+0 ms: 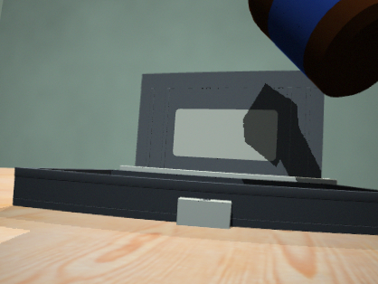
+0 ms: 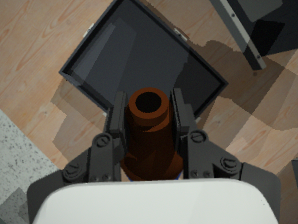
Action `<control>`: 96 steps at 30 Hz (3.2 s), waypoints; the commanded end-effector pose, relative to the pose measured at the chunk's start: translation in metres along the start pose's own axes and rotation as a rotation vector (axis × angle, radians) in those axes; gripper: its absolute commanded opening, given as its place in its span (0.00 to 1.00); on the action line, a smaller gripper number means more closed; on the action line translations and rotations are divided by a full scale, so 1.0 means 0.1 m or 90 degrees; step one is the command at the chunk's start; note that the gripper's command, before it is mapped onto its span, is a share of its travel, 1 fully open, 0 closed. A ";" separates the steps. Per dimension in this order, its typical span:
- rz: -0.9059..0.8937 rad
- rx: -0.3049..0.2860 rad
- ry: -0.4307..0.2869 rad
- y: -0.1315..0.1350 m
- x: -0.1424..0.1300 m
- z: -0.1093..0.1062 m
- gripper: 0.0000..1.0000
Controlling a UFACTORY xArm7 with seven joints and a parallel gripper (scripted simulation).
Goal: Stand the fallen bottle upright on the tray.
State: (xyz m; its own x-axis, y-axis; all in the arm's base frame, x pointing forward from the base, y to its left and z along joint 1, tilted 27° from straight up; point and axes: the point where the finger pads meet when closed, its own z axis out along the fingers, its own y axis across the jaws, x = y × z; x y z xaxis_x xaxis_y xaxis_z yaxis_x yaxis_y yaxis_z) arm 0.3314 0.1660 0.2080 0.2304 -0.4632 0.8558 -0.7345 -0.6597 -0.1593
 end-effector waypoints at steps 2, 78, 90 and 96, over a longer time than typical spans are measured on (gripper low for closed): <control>0.001 0.002 0.020 -0.01 0.00 -0.01 0.00; 0.001 0.002 0.170 -0.01 -0.01 -0.02 0.00; 0.001 0.002 0.171 -0.01 -0.01 -0.02 0.00; 0.001 0.002 0.171 -0.01 -0.01 -0.02 0.00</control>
State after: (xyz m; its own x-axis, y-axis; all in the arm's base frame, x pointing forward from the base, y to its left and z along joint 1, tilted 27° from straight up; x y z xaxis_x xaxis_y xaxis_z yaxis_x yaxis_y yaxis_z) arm 0.3304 0.1672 0.2072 0.0513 -0.2890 0.9559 -0.7344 -0.6595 -0.1600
